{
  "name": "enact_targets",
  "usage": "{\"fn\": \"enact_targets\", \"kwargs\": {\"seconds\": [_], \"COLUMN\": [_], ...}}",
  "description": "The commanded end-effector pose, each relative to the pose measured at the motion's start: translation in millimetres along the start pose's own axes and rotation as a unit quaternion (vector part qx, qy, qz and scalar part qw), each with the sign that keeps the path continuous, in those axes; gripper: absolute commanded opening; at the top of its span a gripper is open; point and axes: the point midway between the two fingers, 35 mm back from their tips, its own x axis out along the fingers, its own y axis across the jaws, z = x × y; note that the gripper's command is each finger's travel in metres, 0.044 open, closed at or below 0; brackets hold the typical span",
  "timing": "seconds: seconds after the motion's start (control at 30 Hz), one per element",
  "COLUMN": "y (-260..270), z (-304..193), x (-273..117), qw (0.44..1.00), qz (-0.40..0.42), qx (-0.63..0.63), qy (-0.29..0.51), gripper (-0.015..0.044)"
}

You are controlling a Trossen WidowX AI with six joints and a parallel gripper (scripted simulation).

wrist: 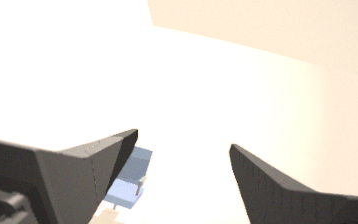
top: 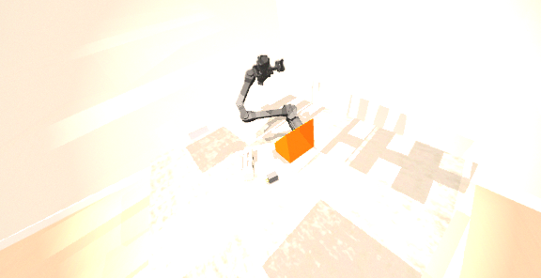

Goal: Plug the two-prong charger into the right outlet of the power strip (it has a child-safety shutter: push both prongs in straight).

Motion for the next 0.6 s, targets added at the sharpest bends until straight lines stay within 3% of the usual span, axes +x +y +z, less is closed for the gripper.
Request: {"fn": "enact_targets", "kwargs": {"seconds": [0.0,0.57], "y": [0,8], "z": [0,-2], "x": [0,15], "qw": [1.0,0.995], "qz": [-0.001,-0.082], "qx": [0.0,-0.022], "qy": [0.0,0.044], "gripper": [0.0426,0.044]}}
